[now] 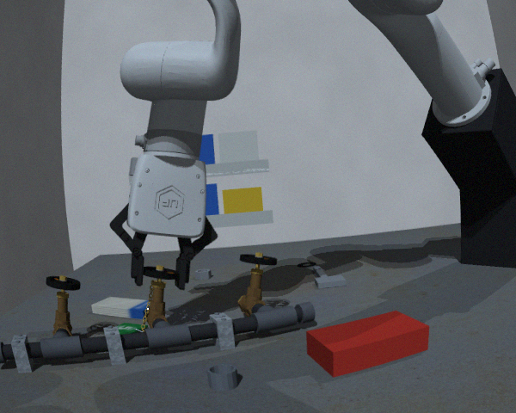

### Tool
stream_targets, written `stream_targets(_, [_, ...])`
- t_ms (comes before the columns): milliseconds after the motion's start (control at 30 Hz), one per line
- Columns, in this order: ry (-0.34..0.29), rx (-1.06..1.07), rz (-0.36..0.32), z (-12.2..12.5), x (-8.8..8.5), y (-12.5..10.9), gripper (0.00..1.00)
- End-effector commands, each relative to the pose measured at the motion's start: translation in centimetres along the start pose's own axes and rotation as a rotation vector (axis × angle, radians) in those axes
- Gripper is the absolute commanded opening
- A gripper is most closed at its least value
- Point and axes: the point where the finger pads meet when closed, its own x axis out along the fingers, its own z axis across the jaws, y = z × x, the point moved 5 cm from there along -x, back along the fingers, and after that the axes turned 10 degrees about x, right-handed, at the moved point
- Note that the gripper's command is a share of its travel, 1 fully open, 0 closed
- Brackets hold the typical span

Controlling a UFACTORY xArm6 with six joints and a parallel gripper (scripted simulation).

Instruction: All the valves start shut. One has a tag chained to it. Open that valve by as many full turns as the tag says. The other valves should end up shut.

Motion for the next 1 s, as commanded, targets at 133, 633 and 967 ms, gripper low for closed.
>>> stream_targets(133, [0.013, -0.372, 0.006, -0.02, -0.04, -0.01, 0.0])
stream_targets(633, [-0.012, -1.105, 0.0, -0.14, -0.04, -0.02, 0.0])
stream_targets(967, [-0.026, -1.56, -0.01, -0.21, -0.04, -0.05, 0.0])
